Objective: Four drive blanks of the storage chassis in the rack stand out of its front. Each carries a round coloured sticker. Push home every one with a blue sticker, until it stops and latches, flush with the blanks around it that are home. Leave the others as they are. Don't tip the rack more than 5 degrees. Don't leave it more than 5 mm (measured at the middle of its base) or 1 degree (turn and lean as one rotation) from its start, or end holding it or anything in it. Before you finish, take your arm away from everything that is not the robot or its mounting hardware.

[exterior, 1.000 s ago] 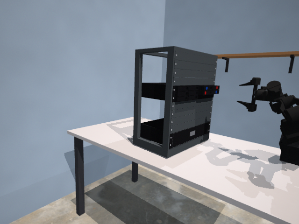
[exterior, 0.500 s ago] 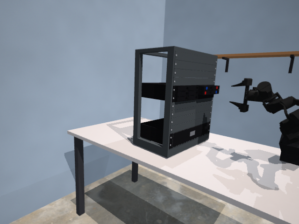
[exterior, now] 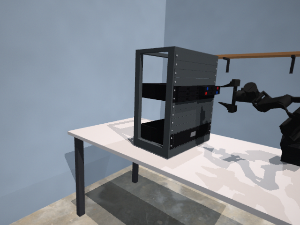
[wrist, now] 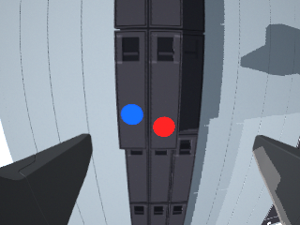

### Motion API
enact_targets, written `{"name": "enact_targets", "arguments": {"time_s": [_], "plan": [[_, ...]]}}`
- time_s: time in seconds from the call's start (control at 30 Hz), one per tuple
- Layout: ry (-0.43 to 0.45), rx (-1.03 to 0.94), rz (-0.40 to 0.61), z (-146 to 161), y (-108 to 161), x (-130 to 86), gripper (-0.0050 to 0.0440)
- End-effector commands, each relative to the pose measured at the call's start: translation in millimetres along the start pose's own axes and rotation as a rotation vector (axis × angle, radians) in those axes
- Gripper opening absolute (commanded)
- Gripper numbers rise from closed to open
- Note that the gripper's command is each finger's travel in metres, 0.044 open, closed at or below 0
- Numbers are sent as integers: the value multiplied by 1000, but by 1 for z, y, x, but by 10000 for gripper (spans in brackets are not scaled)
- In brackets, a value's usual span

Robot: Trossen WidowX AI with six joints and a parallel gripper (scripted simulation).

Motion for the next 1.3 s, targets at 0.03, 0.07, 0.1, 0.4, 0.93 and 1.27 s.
{"name": "enact_targets", "arguments": {"time_s": [0.03,0.07,0.1,0.4,0.93,1.27], "plan": [[-12,-10,6,4,15,21,440],[-12,-10,6,3,17,23,440],[-12,-10,6,3,18,25,440],[-12,-10,6,3,20,28,440],[-12,-10,6,3,20,28,440],[-12,-10,6,3,20,28,440]]}}
Point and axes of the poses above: the point midway between the two fingers, 35 mm back from their tips, its own x axis out along the fingers, its own z axis across the jaws, y = z × x, the point moved 4 cm from there along -x, back along the fingers, and after that the axes turned 1 degree about x, right-handed, at the moved point
